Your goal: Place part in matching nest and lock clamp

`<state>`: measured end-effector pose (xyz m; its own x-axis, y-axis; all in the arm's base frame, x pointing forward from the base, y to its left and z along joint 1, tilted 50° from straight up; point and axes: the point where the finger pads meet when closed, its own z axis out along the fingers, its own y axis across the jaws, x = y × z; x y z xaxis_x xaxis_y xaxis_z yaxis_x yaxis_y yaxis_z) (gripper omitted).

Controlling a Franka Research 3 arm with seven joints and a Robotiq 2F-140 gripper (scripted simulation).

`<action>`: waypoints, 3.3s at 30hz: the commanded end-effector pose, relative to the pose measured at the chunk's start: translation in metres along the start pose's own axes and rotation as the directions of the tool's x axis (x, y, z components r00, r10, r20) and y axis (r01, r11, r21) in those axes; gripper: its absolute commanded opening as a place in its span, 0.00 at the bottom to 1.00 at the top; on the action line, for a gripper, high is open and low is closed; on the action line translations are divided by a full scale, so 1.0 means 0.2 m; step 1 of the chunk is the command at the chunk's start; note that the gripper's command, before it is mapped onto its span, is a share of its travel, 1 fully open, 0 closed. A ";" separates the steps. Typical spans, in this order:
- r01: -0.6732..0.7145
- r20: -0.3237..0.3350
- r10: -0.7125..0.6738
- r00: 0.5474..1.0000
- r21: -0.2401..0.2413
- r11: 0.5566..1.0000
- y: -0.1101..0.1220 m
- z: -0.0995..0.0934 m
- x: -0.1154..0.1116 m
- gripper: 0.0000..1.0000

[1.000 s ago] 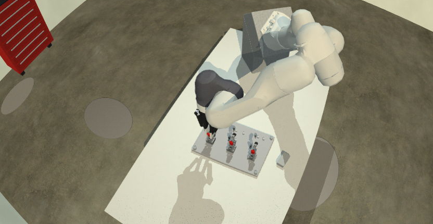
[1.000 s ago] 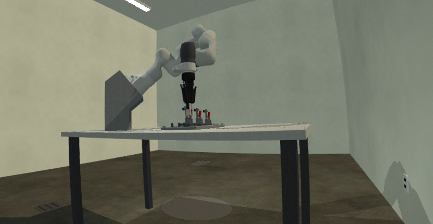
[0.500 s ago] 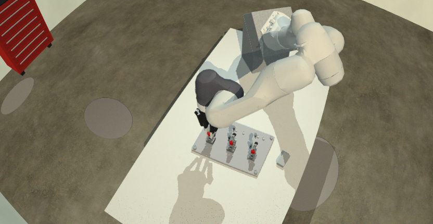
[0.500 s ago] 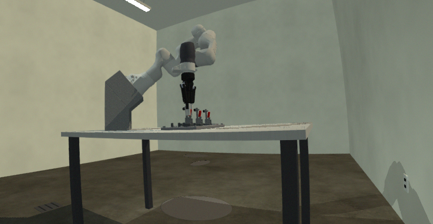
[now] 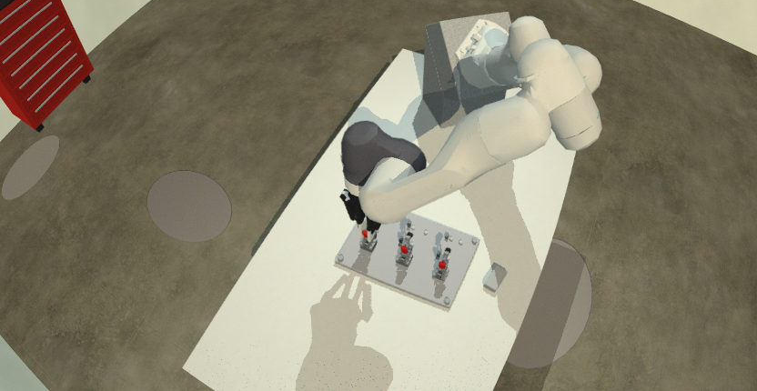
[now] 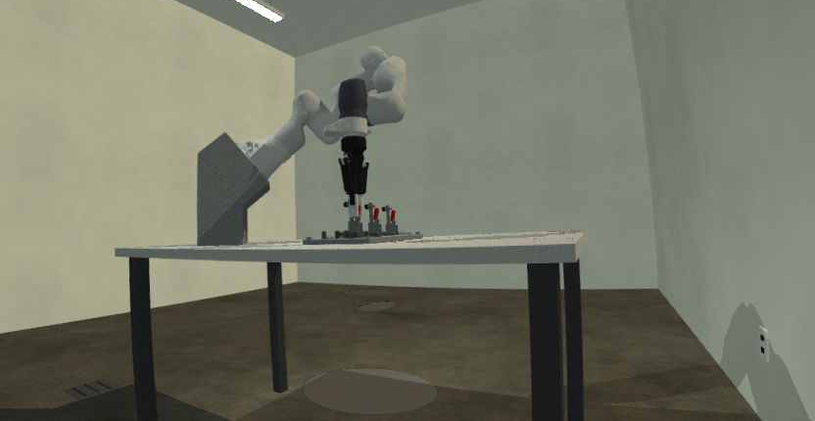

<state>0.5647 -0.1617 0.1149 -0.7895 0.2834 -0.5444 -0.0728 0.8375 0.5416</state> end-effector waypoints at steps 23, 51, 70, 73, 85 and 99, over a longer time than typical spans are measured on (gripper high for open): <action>0.000 -0.013 -0.001 1.000 -0.006 1.000 0.00 0.01 0.05 0.28; 0.000 -0.013 -0.001 1.000 -0.006 1.000 0.00 -0.24 0.05 0.28; 0.000 -0.013 -0.001 1.000 -0.006 1.000 0.00 -0.29 0.05 0.28; 0.000 -0.013 -0.001 1.000 -0.006 1.000 0.00 -0.29 0.05 0.28; 0.000 -0.013 -0.001 1.000 -0.006 1.000 0.00 -0.37 0.05 0.58; 0.000 -0.013 -0.001 1.000 -0.006 1.000 0.00 -0.53 0.05 0.58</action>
<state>0.4974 -0.2131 0.1756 -0.7910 0.2679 -0.5501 -0.0795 0.8465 0.5265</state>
